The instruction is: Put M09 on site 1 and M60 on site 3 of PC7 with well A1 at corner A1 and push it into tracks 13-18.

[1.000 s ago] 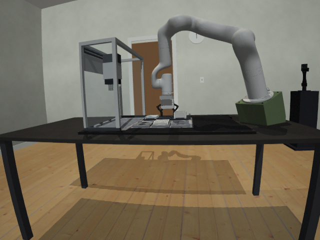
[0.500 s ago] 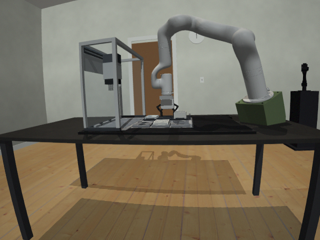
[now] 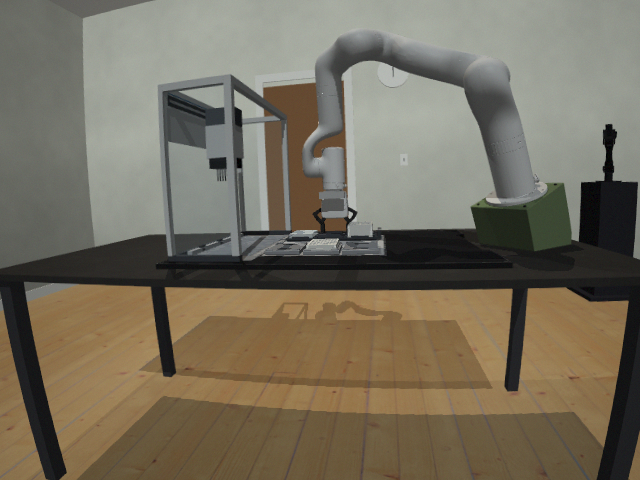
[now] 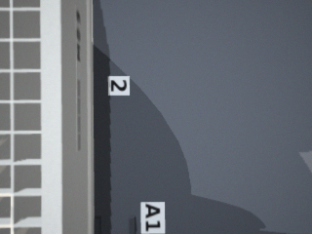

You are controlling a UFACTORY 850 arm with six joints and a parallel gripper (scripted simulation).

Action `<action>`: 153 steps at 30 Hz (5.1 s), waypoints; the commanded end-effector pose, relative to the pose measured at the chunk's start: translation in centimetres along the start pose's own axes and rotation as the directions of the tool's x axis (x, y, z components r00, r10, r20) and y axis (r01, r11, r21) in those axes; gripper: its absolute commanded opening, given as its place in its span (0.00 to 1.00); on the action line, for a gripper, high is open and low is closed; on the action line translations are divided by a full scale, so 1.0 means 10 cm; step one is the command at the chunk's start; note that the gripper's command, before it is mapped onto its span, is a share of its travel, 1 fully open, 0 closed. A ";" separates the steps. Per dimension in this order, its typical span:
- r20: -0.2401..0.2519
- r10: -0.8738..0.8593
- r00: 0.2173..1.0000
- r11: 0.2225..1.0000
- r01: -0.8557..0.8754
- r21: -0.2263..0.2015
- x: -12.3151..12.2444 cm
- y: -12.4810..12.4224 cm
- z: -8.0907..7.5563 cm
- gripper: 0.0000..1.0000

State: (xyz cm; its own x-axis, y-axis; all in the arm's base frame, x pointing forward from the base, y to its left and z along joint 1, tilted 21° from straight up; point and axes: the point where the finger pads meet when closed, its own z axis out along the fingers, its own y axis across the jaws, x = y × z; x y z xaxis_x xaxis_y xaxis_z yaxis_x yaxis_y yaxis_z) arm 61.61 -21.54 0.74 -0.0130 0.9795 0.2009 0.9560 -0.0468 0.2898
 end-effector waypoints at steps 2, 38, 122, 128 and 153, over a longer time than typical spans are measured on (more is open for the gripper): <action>0.002 0.000 1.000 1.000 0.000 -0.002 -0.04 0.01 -0.01 1.00; 0.002 0.000 1.000 1.000 0.000 -0.002 -0.24 0.01 -0.01 1.00; 0.002 0.000 1.000 1.000 0.000 -0.002 -0.44 0.01 -0.66 1.00; 0.002 0.000 1.000 1.000 0.000 -0.002 -0.44 0.01 -0.74 1.00; 0.002 0.000 1.000 1.000 0.000 -0.002 -0.44 0.01 -1.13 1.00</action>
State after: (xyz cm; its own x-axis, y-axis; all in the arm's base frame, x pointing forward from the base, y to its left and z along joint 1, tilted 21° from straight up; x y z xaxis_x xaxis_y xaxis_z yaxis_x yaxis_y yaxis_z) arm 58.62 -27.83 9.60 -0.0127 0.9797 0.2001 0.9558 -0.0469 0.2902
